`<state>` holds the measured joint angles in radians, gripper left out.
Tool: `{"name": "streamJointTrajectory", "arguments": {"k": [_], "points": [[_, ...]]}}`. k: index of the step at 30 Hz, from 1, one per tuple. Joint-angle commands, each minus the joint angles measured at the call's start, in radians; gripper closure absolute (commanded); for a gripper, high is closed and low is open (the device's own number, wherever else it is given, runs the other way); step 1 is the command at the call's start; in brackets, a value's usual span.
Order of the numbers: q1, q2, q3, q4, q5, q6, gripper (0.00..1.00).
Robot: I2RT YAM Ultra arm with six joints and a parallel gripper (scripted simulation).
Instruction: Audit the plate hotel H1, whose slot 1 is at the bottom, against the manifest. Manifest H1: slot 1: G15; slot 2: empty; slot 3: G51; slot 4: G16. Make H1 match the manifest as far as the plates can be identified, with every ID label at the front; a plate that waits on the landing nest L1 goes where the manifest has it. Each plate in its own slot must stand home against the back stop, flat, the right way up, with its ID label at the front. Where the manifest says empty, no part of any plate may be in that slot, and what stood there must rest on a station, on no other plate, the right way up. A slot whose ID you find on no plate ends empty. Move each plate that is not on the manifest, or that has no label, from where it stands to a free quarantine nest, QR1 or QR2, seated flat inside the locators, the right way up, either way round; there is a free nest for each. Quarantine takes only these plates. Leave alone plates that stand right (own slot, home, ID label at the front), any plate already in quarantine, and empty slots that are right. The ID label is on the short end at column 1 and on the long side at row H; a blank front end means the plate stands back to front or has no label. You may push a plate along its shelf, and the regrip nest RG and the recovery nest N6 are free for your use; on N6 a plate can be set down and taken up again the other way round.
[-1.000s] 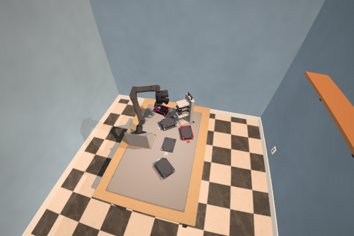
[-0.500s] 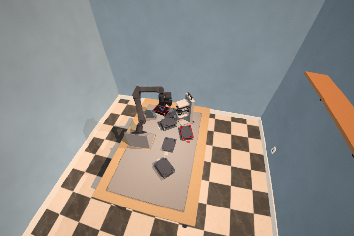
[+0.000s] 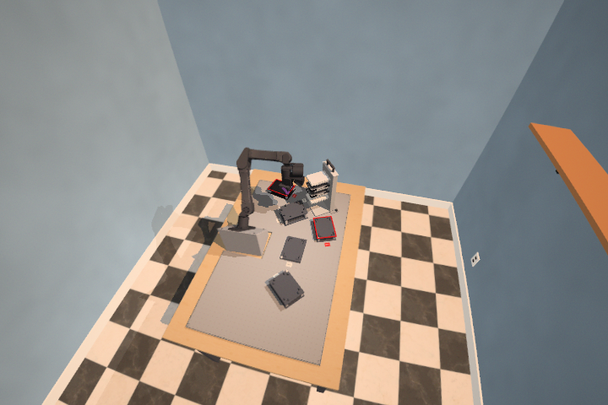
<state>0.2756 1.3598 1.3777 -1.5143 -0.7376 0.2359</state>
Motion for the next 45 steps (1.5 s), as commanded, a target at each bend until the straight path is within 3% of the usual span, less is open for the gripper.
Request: {"name": "streamJointTrajectory", "arguments": {"k": [1,45], "points": [[-0.042,0.038,0.031,0.018,0.012,-0.063,1.00],[-0.317,0.367,0.077,0.050,0.049,-0.440,1.00]]}}
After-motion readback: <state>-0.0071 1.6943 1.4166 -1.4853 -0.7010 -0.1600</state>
